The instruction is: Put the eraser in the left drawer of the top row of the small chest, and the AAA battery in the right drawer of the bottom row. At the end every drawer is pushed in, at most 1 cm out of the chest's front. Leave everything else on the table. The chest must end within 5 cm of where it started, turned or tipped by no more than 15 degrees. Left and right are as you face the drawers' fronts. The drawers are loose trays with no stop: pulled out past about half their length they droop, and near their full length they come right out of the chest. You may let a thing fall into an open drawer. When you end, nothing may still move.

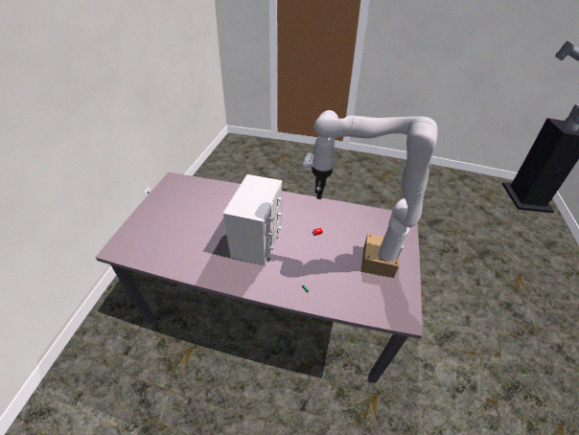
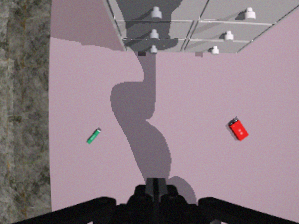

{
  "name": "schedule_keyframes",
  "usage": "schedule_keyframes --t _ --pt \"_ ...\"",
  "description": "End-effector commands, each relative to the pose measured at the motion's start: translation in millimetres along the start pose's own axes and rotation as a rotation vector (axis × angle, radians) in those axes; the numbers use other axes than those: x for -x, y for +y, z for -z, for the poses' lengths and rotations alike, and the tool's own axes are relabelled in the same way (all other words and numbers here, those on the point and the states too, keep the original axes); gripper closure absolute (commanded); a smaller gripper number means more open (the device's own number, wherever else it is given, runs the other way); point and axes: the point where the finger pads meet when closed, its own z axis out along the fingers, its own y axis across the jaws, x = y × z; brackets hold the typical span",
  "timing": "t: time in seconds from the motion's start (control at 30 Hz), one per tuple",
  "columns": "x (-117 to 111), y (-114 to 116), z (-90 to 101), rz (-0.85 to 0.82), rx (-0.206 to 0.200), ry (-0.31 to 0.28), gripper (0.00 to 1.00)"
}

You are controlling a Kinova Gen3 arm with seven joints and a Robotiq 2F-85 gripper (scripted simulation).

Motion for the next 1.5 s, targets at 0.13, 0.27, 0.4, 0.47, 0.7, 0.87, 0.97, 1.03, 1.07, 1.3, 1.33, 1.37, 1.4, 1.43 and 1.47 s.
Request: schedule_keyframes --t 0.13,0.27,0.4,0.47,0.7,0.87,0.97,1.03,1.07,1.3,1.33,1.37,1.4,1.43,1.47 --pt "0 0 0.5 0.000 0.000 0.001 1.00" --pt "0 0 0.5 0.000 0.000 0.001 1.00" --pt "0 0 0.5 0.000 0.000 0.001 1.00" --pt "0 0 0.5 0.000 0.000 0.001 1.00" --pt "0 0 0.9 -0.005 0.000 0.003 1.00" --pt "0 1 1.9 -0.018 0.000 0.008 1.00" --pt "0 1 2.2 -0.022 0.001 0.010 1.00" --pt "0 1 2.9 -0.032 0.001 0.014 1.00" --pt "0 2 3.3 -0.038 0.001 0.016 1.00" --pt "0 4 7.5 -0.094 0.001 0.037 1.00" --pt "0 4 8.3 -0.104 0.001 0.040 1.00" --pt "0 5 9.1 -0.116 0.001 0.045 1.00" --pt "0 5 9.9 -0.128 0.001 0.049 1.00" --pt "0 6 10.8 -0.140 0.000 0.054 1.00" --pt "0 6 10.8 -0.140 0.000 0.054 1.00"
